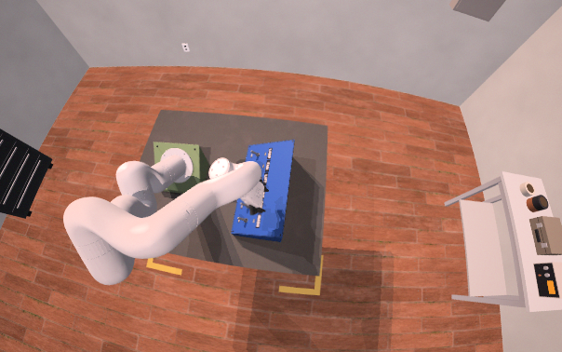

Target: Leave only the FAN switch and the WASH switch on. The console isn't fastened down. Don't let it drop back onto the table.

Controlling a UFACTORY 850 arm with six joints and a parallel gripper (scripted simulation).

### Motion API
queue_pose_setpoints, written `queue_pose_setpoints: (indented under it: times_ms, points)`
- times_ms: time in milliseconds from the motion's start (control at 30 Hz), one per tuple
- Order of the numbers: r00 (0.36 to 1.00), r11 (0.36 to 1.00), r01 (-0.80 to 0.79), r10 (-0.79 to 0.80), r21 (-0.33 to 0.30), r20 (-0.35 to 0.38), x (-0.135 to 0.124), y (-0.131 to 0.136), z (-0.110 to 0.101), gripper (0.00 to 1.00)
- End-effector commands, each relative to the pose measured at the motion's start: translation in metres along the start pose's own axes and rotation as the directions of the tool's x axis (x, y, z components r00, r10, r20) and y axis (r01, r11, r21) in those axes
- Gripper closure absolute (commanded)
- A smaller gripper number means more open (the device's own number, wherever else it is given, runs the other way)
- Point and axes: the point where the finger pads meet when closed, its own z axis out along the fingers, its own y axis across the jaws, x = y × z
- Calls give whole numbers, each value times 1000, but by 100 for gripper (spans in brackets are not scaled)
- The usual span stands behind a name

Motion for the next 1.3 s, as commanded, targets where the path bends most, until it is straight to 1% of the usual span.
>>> queue_pose_setpoints:
  times_ms: [0,67,233,400,1267]
  points:
    - [1000,1000,0,0,-1,1,-1,-14,0,0]
    - [1000,1000,0,0,-1,1,-1,-14,0,0]
    - [1000,1000,0,0,-1,1,-1,-29,0,0]
    - [1000,1000,0,0,-1,1,-1,-35,0,0]
    - [1000,1000,0,0,-1,1,-1,-36,0,0]
